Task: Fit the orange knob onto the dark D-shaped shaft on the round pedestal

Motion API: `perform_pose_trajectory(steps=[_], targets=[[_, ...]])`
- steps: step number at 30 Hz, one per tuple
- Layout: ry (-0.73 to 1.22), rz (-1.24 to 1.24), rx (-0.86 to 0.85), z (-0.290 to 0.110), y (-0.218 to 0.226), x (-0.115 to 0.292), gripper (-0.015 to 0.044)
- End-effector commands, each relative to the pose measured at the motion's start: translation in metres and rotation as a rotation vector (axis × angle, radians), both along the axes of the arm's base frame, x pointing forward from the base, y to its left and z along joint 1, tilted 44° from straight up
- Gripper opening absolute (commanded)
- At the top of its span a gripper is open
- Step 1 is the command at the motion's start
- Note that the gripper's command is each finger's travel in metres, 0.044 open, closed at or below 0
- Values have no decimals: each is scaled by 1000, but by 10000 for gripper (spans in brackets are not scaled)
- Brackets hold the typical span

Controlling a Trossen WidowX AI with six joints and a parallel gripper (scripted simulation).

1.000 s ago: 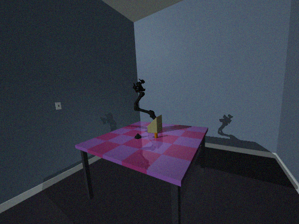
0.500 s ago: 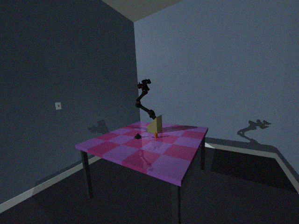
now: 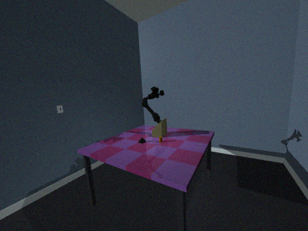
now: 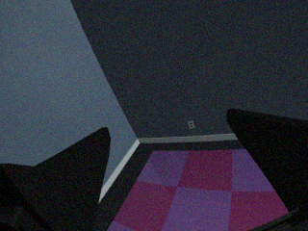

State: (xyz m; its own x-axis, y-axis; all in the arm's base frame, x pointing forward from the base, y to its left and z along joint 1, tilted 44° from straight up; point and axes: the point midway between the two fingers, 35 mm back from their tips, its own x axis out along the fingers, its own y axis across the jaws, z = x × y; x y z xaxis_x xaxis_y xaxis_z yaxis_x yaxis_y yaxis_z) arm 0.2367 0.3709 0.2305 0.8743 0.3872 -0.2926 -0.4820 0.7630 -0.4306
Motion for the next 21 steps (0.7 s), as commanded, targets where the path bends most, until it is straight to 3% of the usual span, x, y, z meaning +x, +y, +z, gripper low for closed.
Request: perform_pose_trajectory(steps=[1,11,21], targets=[[146,-111,-102,-68,-20,26,440],[483,-460,-303,-203,-111,55,440],[797,-938,-506,-297,-237,26,440]])
